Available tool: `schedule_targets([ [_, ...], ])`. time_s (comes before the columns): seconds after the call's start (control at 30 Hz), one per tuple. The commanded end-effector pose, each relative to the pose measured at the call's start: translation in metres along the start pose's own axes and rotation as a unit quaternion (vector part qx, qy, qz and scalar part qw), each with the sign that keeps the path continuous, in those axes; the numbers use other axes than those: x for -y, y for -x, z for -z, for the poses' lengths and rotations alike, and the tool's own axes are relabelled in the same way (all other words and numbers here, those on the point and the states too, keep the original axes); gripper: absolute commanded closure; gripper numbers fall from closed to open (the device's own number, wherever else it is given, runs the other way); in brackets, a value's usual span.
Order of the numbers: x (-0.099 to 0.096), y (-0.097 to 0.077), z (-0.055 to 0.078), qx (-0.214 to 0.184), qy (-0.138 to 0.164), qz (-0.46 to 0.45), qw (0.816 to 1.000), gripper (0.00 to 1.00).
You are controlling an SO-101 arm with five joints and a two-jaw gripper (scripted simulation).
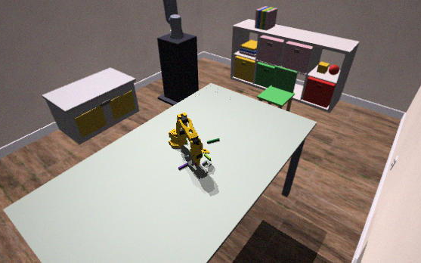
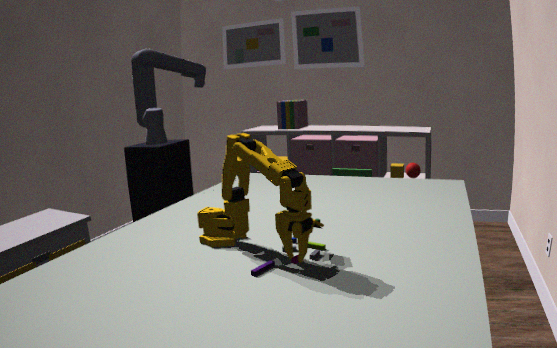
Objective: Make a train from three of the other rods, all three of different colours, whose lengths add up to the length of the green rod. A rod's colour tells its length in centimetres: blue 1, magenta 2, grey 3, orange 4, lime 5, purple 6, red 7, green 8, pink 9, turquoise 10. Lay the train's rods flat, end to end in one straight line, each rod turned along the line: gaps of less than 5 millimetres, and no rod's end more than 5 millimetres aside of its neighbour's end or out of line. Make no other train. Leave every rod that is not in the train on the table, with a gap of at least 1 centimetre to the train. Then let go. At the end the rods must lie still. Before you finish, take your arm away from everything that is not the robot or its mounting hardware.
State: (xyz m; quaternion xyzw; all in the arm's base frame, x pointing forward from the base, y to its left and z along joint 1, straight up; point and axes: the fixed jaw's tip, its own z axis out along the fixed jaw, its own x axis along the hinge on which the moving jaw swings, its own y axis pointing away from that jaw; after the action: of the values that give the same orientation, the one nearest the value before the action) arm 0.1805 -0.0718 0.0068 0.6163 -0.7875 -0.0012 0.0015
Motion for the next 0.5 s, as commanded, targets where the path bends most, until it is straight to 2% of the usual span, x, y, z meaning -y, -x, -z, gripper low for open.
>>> schedule_targets([
  [0.0,0.007,-0.0014,0.0074,-0.003,-0.025,0.0,1.0,0.93],
  [0.47,0.007,-0.0014,0.0074,-0.003,-0.025,0.0,1.0,0.99],
])
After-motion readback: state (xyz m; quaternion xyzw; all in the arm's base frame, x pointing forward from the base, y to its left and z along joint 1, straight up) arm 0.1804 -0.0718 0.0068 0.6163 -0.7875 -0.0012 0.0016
